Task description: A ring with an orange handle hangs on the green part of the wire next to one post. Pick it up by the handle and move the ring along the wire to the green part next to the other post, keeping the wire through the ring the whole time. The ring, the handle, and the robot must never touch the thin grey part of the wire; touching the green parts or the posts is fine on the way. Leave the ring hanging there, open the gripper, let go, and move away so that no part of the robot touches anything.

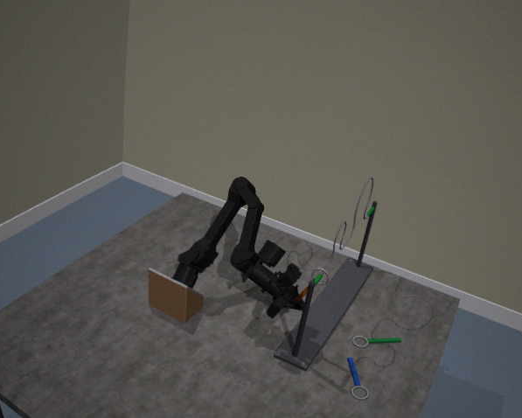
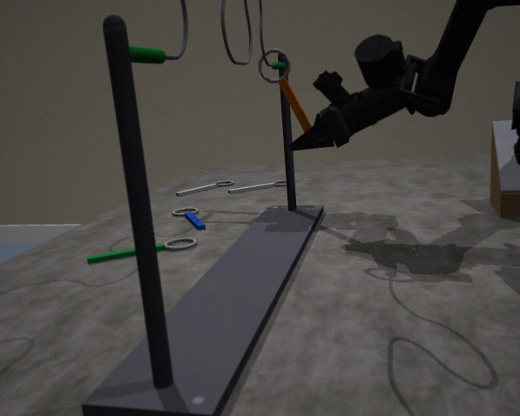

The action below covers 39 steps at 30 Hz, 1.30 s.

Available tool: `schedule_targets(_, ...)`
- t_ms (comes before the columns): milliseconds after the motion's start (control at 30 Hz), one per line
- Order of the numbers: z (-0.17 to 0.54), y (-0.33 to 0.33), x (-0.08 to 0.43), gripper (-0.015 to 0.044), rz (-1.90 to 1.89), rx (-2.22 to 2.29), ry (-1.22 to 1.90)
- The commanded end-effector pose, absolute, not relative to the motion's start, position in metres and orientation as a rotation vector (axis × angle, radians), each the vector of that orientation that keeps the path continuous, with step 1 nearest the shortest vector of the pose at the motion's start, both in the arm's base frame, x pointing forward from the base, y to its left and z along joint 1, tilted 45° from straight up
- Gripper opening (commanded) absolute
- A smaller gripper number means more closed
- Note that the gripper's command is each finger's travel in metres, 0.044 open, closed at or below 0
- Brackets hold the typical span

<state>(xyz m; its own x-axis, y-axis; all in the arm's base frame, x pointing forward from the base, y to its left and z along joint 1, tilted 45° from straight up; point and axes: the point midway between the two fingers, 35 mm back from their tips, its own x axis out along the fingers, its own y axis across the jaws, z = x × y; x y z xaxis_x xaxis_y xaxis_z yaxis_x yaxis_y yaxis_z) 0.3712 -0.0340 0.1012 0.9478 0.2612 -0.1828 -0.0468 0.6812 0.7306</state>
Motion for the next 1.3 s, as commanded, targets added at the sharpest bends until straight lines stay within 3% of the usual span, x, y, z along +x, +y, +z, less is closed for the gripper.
schedule_targets(0, 0.098, -0.037, 0.37, -0.015, 0.176, 0.803, 0.283)
schedule_targets(1267, 0.081, -0.032, 0.371, -0.015, 0.175, 0.803, 0.282)
